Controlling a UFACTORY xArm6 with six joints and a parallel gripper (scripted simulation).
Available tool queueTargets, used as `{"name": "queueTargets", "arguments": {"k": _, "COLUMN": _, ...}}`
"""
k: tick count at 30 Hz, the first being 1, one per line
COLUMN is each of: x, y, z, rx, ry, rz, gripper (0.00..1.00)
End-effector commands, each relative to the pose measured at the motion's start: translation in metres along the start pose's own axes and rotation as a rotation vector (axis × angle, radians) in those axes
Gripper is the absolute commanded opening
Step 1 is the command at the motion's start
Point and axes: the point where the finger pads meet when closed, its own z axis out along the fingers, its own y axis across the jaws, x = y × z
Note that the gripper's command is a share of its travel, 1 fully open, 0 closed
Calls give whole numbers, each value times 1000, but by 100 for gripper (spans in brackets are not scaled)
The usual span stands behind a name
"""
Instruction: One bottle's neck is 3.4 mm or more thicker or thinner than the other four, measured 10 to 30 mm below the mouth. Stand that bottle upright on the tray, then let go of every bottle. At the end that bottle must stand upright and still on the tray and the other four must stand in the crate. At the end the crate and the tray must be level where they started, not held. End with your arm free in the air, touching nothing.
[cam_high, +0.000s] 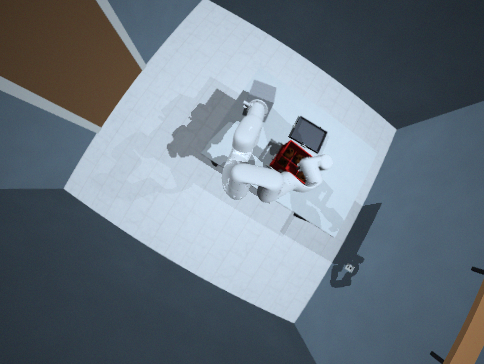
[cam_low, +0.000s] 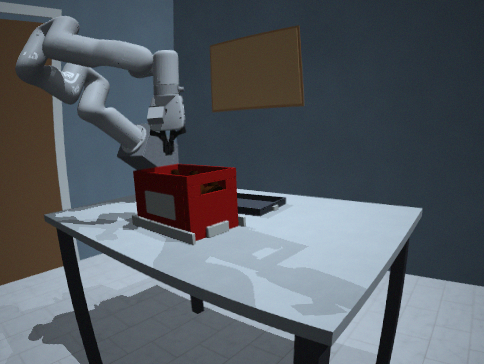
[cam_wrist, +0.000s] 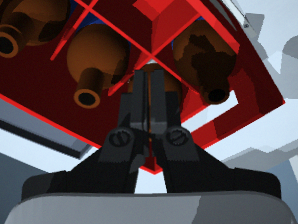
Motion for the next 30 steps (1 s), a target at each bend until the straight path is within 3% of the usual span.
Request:
{"name": "queueTargets", "arguments": {"k": 1, "x": 1, "y": -1, "z": -1, "rx": 2, "ry": 1, "rz": 1, "gripper": 0}}
{"name": "queueTargets", "arguments": {"k": 18, "x": 0, "y": -1, "z": -1, "rx": 2, "ry": 1, "rz": 1, "gripper": 0}}
{"name": "queueTargets", "arguments": {"k": 22, "x": -29, "y": -33, "z": -1, "rx": 4, "ry": -1, "rz": 1, "gripper": 0}}
{"name": "queueTargets", "arguments": {"k": 30, "x": -62, "y": -61, "z": -1, "rx": 2, "ry": 1, "rz": 1, "gripper": 0}}
